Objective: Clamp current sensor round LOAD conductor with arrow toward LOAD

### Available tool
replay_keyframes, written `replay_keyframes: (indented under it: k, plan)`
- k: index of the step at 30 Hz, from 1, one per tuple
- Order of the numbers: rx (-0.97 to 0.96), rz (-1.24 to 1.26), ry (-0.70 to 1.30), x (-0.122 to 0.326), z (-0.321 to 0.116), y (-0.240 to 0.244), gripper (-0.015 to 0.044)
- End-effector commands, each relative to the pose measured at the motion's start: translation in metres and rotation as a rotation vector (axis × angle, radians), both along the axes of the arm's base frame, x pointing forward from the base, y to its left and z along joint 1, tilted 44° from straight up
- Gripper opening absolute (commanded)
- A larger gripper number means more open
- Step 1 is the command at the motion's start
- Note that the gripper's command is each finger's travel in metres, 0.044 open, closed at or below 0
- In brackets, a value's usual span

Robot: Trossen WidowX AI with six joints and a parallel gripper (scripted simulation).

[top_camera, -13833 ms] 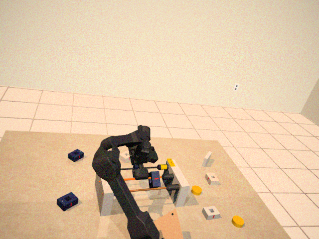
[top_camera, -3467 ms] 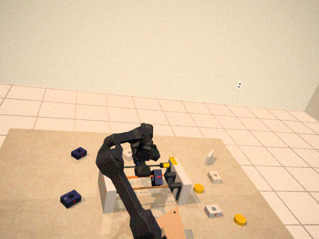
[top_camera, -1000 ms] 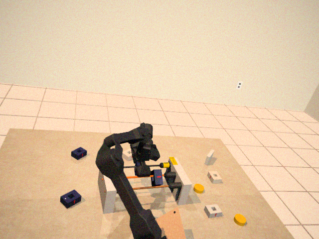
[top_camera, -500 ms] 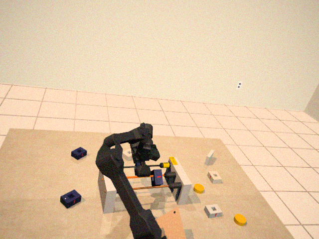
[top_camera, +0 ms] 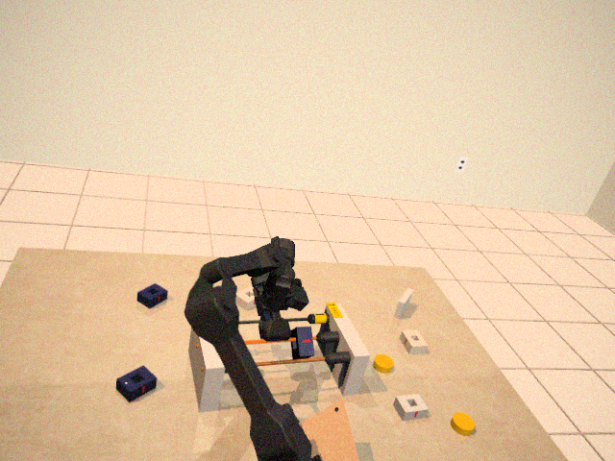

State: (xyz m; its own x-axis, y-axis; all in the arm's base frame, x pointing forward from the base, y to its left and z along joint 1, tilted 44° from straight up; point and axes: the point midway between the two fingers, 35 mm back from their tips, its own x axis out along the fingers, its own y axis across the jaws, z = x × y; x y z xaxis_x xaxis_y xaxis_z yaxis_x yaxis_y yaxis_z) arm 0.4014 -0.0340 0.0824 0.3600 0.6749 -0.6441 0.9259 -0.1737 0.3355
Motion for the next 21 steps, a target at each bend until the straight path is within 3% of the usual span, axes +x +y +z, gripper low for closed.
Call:
replay_keyframes:
  k: [1, 20, 21]
  plan:
    - [0.0, -0.001, 0.0, 0.0, -0.0002, 0.0001, 0.0]
    - [0.0, 0.0, 0.0, 0.0008, -0.0036, 0.0035, 0.0]
    - [-0.002, -0.001, -0.005, 0.0011, -0.0006, 0.0006, 0.0026]
